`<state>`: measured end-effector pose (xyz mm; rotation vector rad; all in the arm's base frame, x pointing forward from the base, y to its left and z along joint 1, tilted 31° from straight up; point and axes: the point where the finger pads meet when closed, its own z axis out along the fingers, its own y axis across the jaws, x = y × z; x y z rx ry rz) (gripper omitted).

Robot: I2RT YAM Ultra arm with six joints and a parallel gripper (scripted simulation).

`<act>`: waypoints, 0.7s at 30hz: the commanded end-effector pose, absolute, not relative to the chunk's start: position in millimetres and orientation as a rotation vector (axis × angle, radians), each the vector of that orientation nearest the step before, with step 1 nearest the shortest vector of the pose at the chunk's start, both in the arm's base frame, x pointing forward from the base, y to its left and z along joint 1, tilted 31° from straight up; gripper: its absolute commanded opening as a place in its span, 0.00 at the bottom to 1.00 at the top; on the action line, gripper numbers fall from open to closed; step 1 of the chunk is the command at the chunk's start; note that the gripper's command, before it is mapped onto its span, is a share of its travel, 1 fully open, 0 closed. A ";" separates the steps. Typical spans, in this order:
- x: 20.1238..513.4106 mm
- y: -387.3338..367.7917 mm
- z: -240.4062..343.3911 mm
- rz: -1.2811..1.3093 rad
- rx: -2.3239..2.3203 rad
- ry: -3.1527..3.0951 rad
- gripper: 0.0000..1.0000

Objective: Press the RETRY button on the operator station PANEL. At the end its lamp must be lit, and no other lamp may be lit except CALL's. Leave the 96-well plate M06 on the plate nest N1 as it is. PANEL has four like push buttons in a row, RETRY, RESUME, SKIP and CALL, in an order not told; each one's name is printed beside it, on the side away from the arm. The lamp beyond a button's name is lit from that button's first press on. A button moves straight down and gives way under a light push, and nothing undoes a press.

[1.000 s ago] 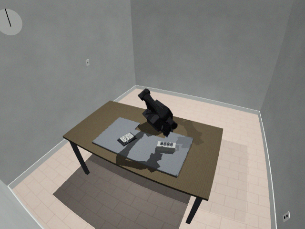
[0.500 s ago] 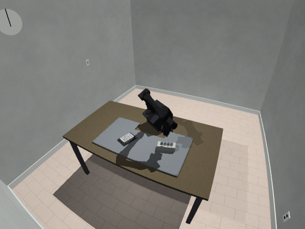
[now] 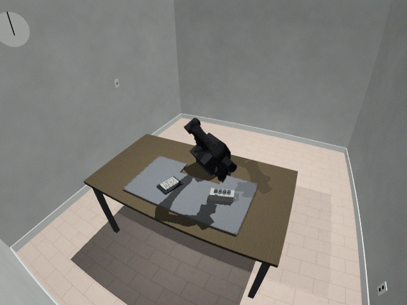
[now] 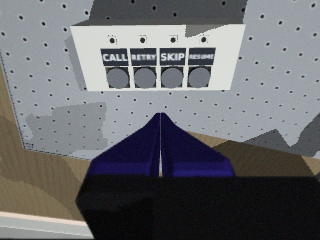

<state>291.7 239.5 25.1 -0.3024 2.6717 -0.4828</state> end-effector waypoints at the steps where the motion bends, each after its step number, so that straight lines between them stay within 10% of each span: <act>1: 289.6 249.7 30.6 -0.463 -0.329 2.660 0.00; 21: 296.1 231.5 3.1 -0.503 -0.320 2.678 0.00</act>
